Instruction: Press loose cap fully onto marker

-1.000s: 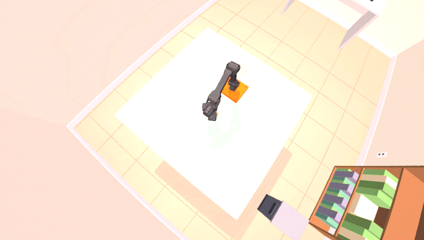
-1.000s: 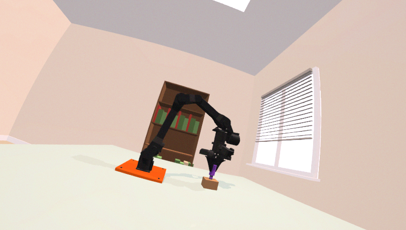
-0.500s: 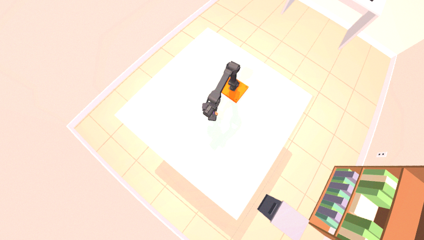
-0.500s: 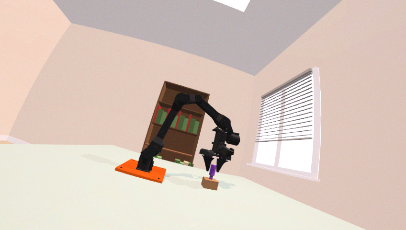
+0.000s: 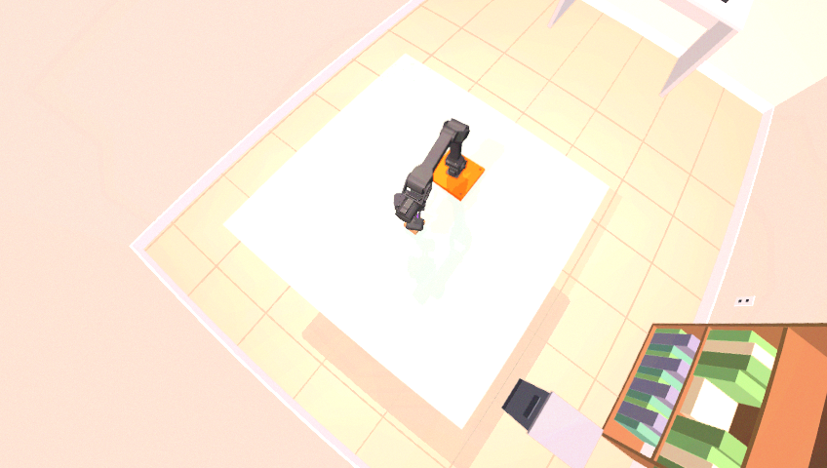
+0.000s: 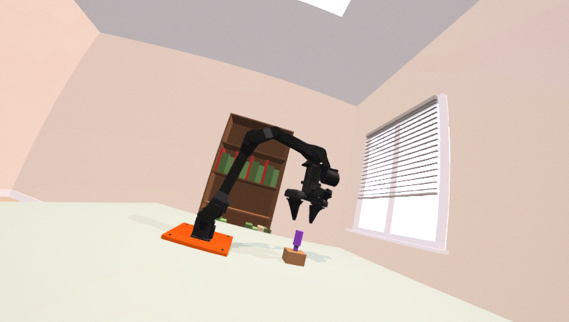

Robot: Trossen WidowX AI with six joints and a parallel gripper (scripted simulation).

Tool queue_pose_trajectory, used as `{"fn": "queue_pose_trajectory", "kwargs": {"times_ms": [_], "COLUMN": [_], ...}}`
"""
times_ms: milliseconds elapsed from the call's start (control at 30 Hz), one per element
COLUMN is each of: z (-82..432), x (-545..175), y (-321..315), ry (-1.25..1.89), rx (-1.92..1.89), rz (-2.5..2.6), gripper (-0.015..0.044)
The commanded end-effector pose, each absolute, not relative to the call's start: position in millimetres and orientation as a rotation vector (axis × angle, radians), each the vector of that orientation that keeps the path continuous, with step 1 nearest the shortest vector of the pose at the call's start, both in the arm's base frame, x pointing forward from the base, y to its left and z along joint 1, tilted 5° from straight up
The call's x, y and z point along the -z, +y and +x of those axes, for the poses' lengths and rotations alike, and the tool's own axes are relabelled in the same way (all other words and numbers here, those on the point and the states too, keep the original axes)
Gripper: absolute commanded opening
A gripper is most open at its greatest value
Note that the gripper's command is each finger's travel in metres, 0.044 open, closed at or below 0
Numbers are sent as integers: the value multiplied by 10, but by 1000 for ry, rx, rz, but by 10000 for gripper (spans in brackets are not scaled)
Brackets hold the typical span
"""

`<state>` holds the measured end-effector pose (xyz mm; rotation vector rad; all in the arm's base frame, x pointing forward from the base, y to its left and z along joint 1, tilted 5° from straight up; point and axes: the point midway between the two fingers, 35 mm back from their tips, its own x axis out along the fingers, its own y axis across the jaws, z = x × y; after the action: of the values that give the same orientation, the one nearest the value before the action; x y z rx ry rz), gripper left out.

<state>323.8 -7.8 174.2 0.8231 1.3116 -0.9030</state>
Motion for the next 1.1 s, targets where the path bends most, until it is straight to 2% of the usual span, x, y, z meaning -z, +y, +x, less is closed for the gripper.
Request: {"fn": "queue_pose_trajectory", "kwargs": {"times_ms": [0, 100, 400, 567, 1067], "z": [3223, 3223, 3223, 3222, 3224], "x": [-1829, -1815, -1731, -1725, -1703], "y": [-72, -71, -70, -70, -71], "ry": [1310, 1355, 1522, 1527, 1527], "rx": [906, 809, 189, 143, 143], "rz": [826, 722, 68, 21, 21], "gripper": [440, 361, 125, 0, 0]}}
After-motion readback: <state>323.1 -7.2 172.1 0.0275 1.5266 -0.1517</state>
